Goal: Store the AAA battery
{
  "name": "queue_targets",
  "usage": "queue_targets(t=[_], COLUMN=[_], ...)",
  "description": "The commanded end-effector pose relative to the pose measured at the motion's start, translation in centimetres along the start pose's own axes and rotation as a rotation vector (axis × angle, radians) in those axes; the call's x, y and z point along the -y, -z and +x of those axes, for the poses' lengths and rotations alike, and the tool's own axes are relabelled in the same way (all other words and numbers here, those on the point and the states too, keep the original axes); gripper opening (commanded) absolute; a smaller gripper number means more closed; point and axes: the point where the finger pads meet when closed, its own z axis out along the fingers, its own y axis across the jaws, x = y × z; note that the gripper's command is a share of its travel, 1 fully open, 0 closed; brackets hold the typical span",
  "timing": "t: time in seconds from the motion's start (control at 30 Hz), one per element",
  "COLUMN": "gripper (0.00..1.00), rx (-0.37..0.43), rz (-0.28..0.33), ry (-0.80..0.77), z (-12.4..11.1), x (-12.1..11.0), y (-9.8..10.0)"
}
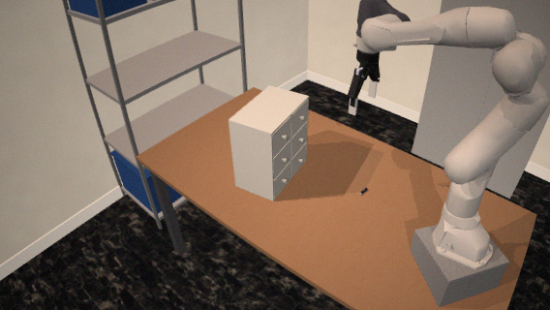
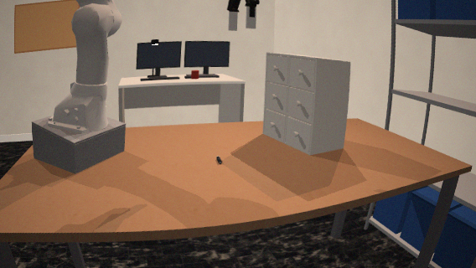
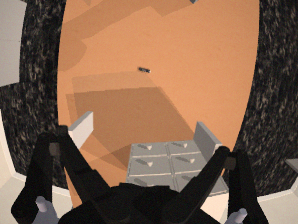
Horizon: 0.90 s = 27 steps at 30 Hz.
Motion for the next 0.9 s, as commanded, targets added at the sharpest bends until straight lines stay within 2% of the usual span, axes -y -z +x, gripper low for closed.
queue_targets(t=[0.0, 0.87], gripper=[1.0, 1.0], rx=[-0.005, -0.002], rz=[-0.004, -0.001], ry=[-0.029, -0.022], z=[0.08, 0.05], x=[-0.1, -0.03], y=[-0.03, -0.02])
